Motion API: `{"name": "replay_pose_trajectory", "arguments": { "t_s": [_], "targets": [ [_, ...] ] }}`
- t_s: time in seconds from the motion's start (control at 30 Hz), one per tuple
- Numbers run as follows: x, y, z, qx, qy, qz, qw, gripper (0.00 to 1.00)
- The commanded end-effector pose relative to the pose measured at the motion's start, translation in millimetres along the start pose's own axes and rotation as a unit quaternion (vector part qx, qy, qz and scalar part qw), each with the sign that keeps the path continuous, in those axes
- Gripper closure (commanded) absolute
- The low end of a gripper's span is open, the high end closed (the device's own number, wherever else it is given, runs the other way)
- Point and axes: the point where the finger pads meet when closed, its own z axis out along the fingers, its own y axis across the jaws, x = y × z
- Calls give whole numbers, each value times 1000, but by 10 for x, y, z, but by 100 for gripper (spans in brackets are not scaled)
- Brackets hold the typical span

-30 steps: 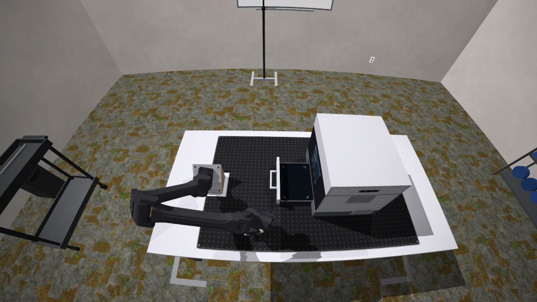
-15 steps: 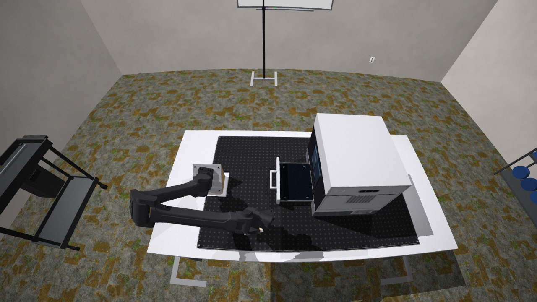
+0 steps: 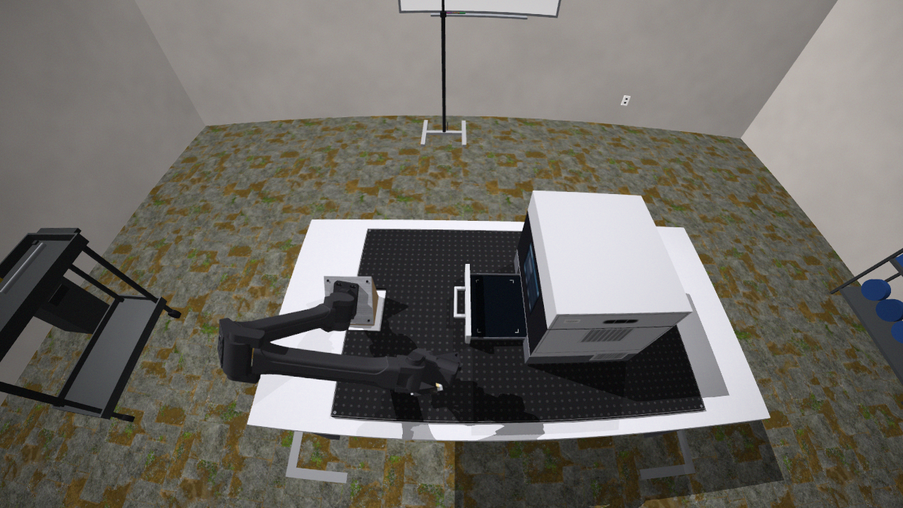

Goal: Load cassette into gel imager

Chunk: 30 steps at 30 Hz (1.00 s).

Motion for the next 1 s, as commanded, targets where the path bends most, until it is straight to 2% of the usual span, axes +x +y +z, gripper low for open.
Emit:
{"name": "replay_pose_trajectory", "arguments": {
  "t_s": [0.0, 0.87, 0.97],
  "targets": [
    [-106, -159, -194, 11, -21, 10, 1000, 22],
    [-106, -159, -194, 11, -21, 10, 1000, 22],
    [-97, -170, -247, 12, -23, 16, 1000, 22]
  ]
}}
